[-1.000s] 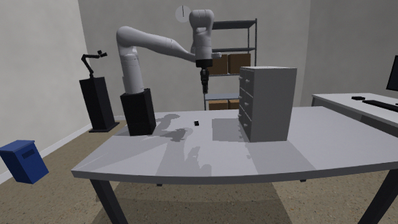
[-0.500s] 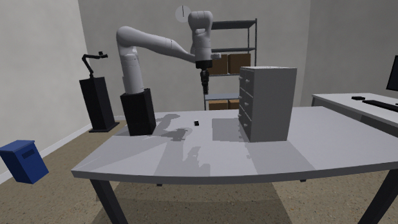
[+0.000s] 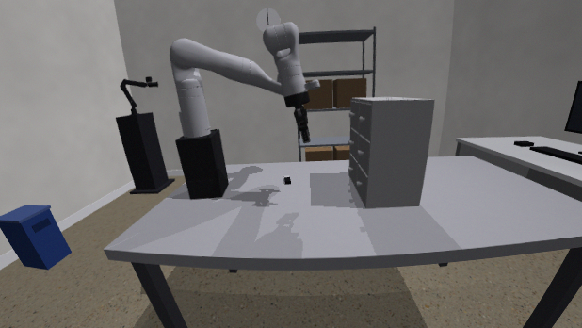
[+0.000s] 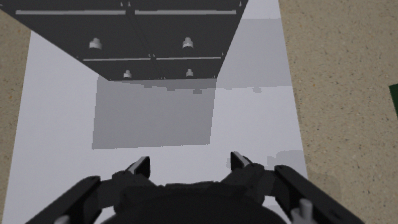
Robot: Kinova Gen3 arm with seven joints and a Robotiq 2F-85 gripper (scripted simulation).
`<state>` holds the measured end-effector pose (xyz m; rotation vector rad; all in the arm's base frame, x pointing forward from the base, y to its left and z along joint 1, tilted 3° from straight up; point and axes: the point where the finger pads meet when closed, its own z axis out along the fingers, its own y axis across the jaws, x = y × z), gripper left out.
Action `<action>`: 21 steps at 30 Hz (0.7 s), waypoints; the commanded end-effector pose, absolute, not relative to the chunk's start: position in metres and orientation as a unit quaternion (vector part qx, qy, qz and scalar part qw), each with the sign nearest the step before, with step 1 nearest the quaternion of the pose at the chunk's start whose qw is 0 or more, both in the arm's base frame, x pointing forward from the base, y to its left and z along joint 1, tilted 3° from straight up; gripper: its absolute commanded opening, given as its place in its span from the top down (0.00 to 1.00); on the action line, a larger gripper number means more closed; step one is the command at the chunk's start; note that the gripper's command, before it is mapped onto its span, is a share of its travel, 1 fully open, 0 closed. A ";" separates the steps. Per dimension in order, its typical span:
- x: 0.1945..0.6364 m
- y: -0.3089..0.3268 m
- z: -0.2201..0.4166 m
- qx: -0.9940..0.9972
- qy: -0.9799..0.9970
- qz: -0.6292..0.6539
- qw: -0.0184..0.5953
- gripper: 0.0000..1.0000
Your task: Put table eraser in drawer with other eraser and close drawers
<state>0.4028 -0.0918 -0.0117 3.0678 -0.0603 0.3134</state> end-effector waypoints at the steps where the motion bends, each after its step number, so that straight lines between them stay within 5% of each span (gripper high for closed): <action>1: 0.399 -0.092 -0.015 0.994 -0.022 0.104 0.031 0.00; 21: 0.424 -0.095 -0.045 0.964 -0.017 0.262 0.034 0.00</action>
